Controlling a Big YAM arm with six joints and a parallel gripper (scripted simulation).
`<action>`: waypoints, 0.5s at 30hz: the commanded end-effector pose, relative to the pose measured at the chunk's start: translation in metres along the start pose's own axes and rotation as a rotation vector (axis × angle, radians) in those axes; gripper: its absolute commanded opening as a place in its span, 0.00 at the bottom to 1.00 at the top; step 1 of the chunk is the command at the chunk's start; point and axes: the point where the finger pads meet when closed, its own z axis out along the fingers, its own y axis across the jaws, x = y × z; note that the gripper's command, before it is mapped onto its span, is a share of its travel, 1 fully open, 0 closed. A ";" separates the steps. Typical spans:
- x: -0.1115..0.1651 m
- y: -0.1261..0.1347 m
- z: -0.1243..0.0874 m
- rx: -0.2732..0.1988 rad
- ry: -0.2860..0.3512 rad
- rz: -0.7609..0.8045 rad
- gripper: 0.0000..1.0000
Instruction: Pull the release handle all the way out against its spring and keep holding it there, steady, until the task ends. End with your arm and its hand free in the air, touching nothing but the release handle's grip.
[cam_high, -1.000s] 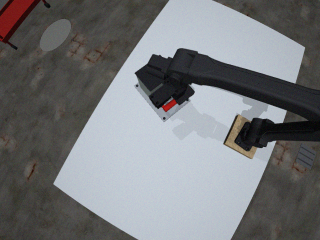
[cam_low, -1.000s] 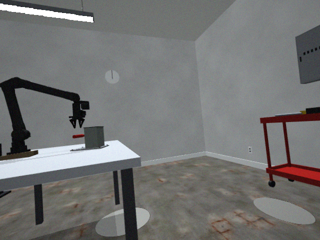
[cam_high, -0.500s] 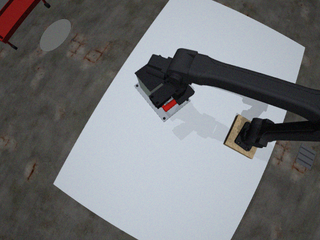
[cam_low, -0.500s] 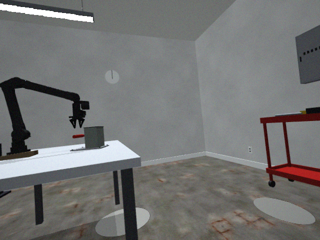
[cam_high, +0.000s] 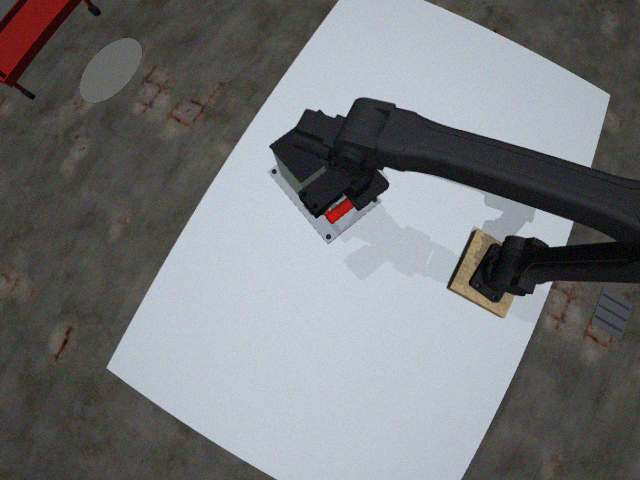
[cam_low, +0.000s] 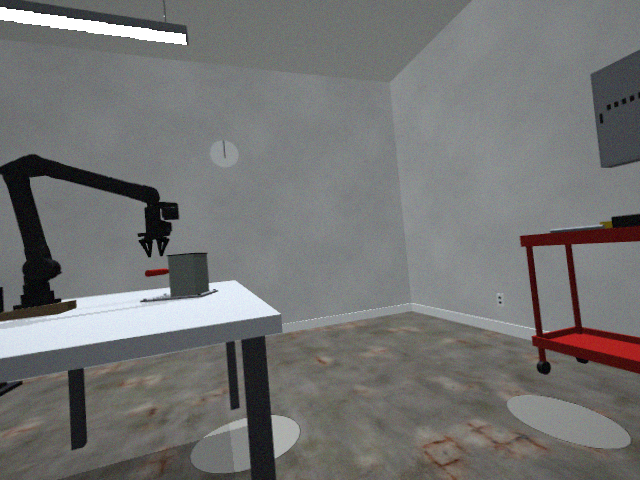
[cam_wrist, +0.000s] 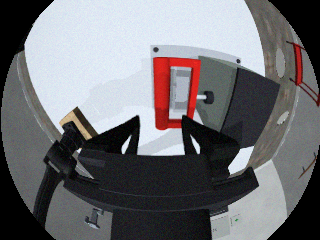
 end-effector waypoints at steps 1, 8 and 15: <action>-0.003 0.001 -0.002 0.019 -0.012 -0.016 0.50; -0.003 0.001 0.003 0.019 -0.012 -0.016 0.50; -0.003 0.001 0.013 0.019 -0.012 -0.016 0.50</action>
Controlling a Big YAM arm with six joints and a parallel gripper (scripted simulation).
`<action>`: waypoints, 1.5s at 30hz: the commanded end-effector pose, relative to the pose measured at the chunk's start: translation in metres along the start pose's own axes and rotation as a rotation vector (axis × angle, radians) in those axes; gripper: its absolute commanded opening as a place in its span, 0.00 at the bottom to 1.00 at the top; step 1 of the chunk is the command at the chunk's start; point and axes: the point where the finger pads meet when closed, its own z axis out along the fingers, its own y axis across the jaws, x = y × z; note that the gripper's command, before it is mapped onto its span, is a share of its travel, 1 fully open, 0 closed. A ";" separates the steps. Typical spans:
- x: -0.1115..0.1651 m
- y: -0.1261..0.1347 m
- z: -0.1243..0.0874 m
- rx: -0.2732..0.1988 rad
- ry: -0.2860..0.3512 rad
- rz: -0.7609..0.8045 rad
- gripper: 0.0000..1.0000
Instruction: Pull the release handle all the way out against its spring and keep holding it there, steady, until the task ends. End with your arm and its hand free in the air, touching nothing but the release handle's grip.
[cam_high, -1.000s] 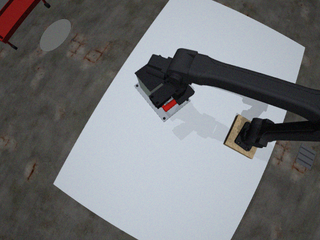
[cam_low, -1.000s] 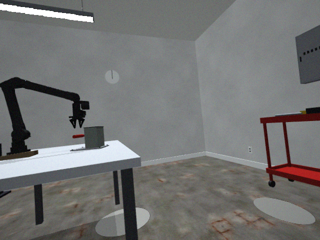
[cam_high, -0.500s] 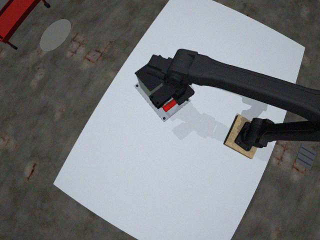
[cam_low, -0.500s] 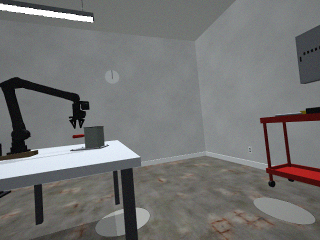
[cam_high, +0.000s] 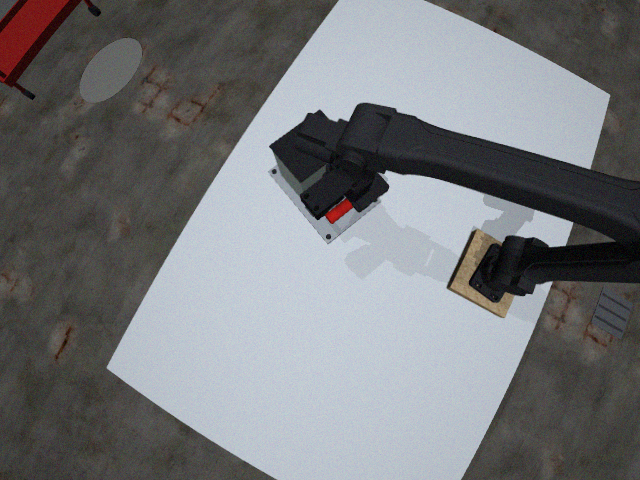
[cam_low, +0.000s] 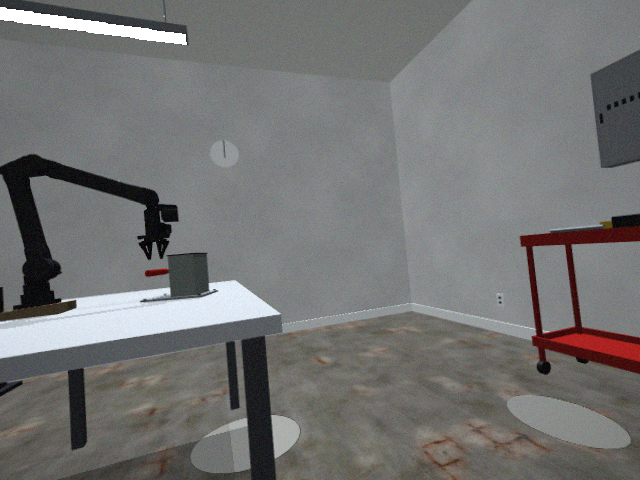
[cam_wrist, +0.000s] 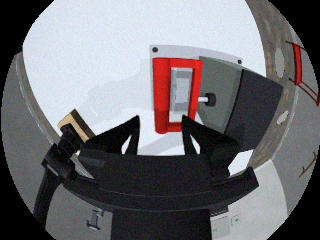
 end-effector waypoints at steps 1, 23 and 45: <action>-0.003 0.001 0.004 0.008 -0.007 -0.016 0.50; -0.003 0.000 0.027 0.008 -0.007 -0.016 0.50; -0.003 0.001 0.037 -0.009 0.002 -0.015 0.50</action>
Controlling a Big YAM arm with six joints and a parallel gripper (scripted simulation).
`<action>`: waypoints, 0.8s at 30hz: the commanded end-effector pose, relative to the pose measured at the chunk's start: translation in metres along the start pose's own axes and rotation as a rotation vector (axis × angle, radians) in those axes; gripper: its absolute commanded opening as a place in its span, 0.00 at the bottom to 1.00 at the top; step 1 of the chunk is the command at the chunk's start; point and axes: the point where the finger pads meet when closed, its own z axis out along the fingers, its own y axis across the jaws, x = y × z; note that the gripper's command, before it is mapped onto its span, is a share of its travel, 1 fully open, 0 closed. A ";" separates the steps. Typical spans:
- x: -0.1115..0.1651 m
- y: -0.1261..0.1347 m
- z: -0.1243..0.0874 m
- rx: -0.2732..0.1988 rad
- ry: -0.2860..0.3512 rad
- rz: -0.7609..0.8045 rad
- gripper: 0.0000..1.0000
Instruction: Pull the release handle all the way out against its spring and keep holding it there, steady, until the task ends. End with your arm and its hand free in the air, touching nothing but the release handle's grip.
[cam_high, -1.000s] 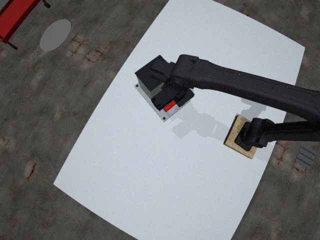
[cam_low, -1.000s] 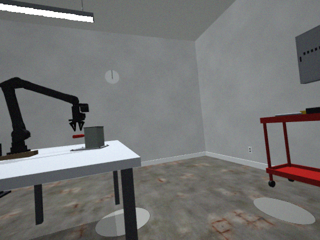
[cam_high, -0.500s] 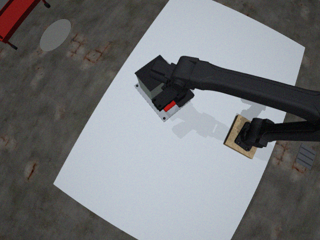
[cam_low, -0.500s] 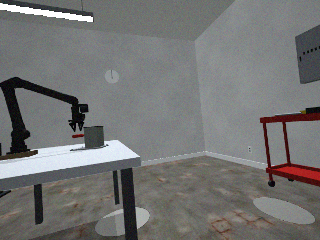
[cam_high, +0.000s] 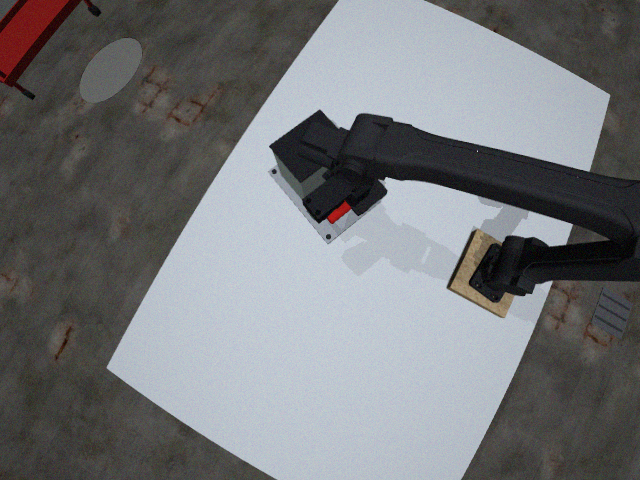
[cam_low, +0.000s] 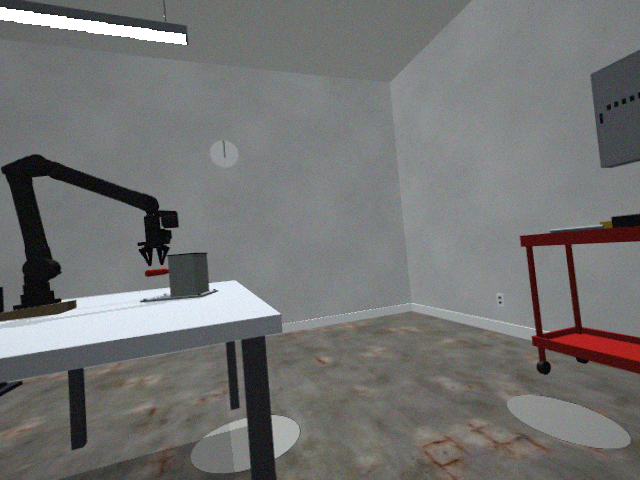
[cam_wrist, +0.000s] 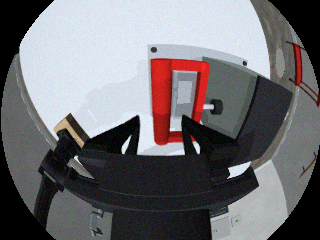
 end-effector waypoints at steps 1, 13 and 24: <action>-0.004 0.001 0.011 -0.018 0.006 -0.014 0.50; -0.004 0.002 0.018 -0.034 0.013 -0.012 0.50; -0.004 0.002 0.019 -0.036 0.015 -0.011 0.50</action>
